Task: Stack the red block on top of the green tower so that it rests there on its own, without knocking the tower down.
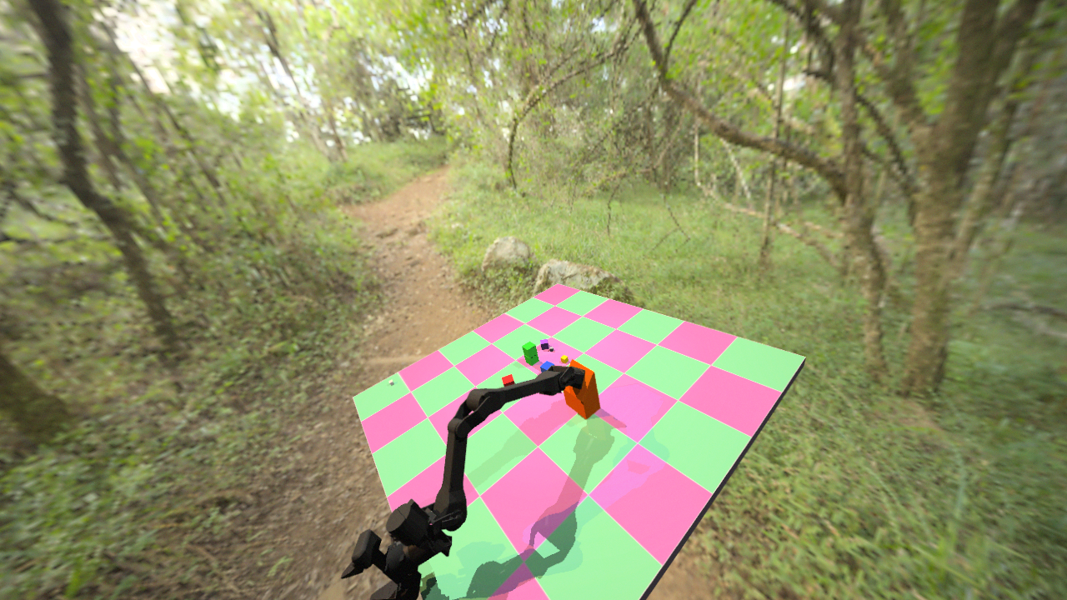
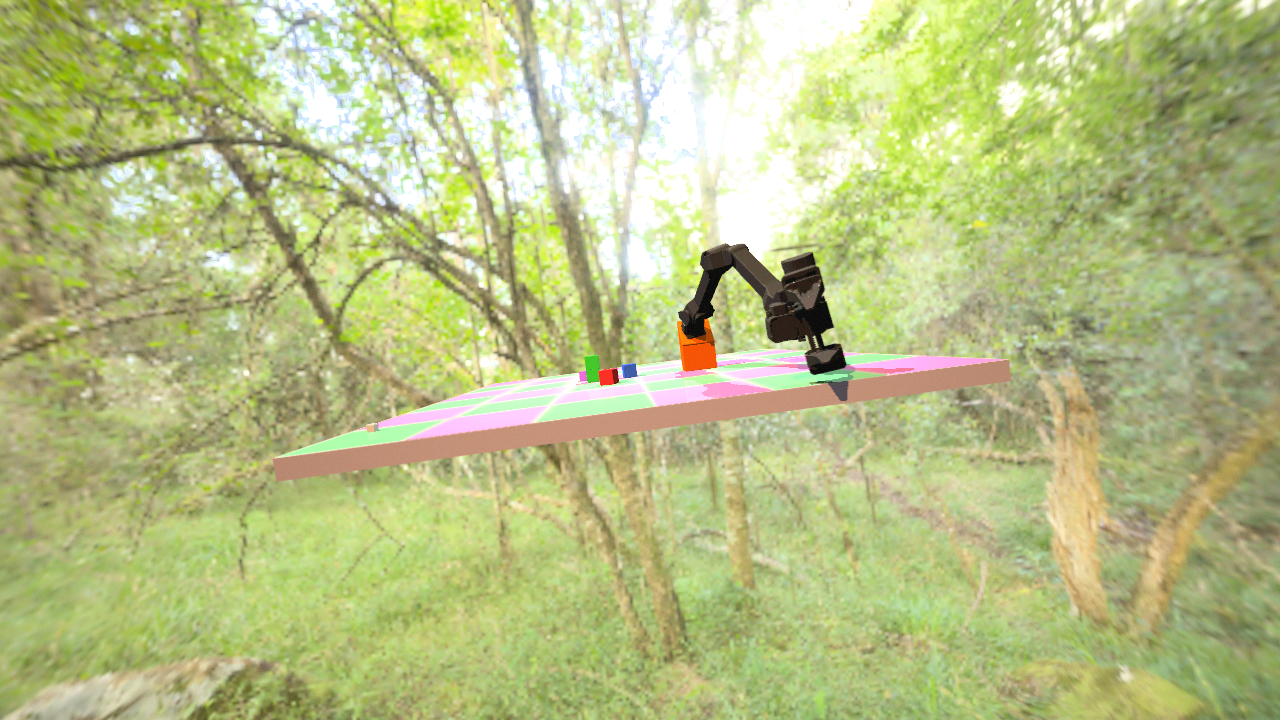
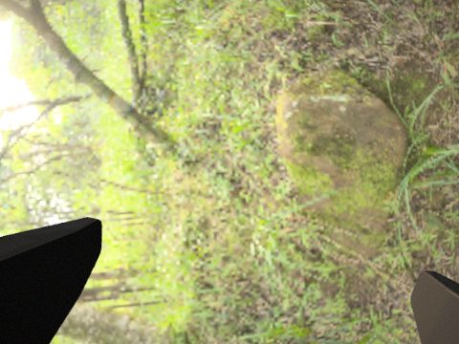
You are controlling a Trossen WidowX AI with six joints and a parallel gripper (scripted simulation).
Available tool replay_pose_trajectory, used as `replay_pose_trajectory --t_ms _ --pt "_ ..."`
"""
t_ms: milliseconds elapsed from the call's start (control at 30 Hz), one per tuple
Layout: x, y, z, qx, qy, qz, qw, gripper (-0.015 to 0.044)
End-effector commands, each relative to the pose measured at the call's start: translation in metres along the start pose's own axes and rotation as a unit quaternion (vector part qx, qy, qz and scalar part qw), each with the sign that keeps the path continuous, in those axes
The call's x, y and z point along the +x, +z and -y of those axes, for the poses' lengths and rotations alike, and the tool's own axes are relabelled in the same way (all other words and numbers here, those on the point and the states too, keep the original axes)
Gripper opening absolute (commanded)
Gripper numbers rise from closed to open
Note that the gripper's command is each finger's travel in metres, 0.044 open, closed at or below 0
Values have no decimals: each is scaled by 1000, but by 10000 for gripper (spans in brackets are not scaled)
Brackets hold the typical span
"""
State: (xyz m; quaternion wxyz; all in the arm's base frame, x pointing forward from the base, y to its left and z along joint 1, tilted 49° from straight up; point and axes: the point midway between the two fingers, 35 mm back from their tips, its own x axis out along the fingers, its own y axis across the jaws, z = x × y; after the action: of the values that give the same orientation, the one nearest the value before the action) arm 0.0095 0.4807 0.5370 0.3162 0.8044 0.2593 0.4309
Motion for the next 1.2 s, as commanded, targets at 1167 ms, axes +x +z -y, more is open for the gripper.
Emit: replay_pose_trajectory --t_ms 1167 --pt "20 382 -12 -556 -292 59 776 440"
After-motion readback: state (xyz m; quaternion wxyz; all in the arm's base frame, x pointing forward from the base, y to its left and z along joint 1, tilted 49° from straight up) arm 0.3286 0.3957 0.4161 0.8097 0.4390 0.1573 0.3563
